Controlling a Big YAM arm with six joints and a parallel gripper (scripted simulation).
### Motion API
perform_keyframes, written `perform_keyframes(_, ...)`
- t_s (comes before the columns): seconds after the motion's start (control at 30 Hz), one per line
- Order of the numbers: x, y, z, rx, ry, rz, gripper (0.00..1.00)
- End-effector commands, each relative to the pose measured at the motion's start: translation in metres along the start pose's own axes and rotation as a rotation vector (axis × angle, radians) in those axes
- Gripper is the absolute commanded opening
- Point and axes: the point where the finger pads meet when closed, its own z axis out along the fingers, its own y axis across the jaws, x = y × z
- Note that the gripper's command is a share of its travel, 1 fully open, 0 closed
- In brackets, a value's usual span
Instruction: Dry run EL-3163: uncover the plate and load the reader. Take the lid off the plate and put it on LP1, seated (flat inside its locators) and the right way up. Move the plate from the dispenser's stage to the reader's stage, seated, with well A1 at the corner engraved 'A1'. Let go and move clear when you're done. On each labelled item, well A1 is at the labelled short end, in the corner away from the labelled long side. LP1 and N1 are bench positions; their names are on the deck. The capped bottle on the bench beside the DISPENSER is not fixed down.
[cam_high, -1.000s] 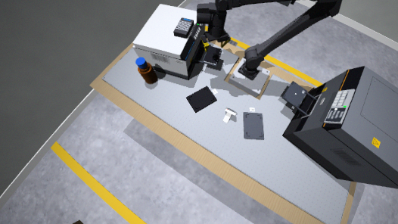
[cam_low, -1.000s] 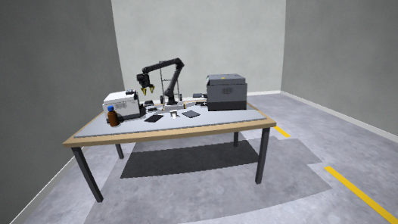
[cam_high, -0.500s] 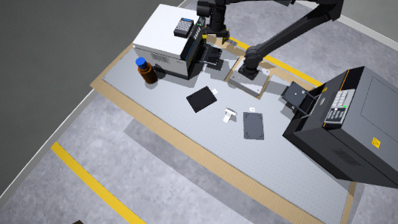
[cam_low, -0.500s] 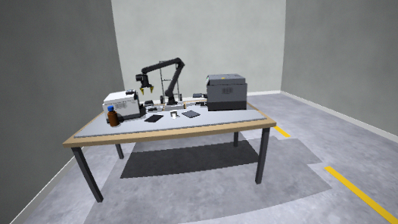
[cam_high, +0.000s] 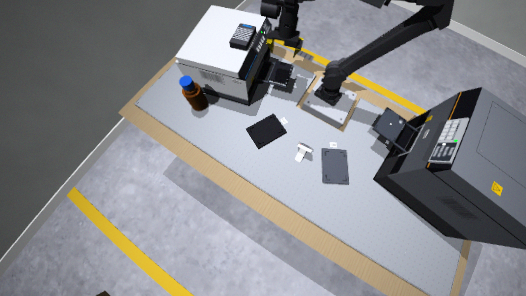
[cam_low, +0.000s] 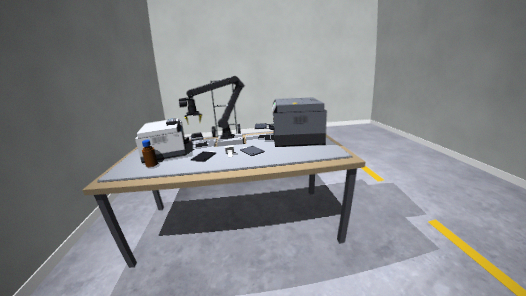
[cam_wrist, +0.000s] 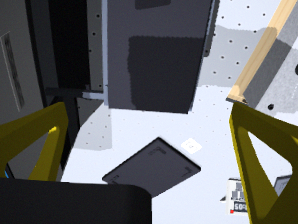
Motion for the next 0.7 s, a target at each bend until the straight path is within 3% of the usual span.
perform_keyframes(0.0, 0.007, 0.007, -0.004, -0.034, 0.003, -0.002, 1.00)
perform_keyframes(0.27, 0.009, -0.006, 0.001, -0.016, 0.004, -0.023, 1.00)
perform_keyframes(0.67, 0.005, 0.009, -0.002, -0.016, 0.003, -0.034, 1.00)
